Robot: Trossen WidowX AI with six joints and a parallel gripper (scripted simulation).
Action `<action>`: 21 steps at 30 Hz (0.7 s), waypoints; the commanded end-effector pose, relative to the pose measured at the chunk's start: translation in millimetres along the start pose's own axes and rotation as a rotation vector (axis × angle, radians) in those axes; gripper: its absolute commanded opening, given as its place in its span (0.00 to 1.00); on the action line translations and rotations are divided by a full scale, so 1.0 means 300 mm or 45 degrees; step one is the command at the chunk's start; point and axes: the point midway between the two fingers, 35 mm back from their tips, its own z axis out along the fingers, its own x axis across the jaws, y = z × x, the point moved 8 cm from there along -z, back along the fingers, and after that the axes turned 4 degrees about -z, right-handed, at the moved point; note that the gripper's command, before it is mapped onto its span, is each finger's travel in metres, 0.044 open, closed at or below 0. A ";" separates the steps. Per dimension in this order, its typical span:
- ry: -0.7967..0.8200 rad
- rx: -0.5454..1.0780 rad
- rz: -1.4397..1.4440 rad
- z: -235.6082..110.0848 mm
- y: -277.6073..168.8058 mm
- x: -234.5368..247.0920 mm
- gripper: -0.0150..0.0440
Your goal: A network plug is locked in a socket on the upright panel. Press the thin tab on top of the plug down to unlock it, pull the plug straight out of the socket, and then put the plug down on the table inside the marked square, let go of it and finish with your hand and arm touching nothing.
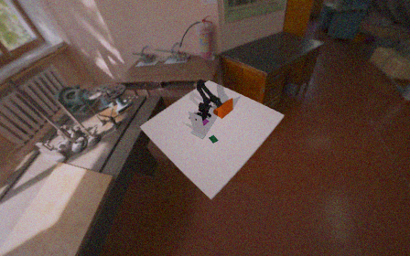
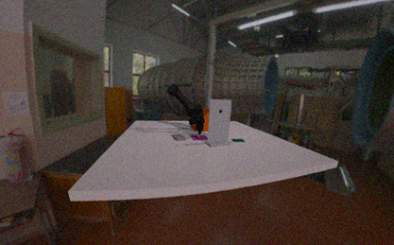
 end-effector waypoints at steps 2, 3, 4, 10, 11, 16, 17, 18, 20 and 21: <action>-0.007 0.007 -0.013 0.004 0.000 -0.017 0.25; -0.007 0.007 -0.013 0.005 0.000 -0.016 0.25; -0.007 0.007 -0.013 0.006 0.001 -0.015 0.25; -0.007 0.007 -0.013 0.014 0.003 -0.013 0.25; -0.007 0.007 -0.013 0.016 0.004 -0.013 0.25; -0.004 0.000 -0.007 0.014 0.004 -0.008 0.25; -0.004 0.000 -0.007 0.014 0.004 -0.008 0.25; -0.004 0.000 -0.007 0.014 0.004 -0.008 0.25; -0.004 0.000 -0.007 0.014 0.004 -0.008 0.30; -0.004 0.000 -0.007 0.014 0.004 -0.008 0.34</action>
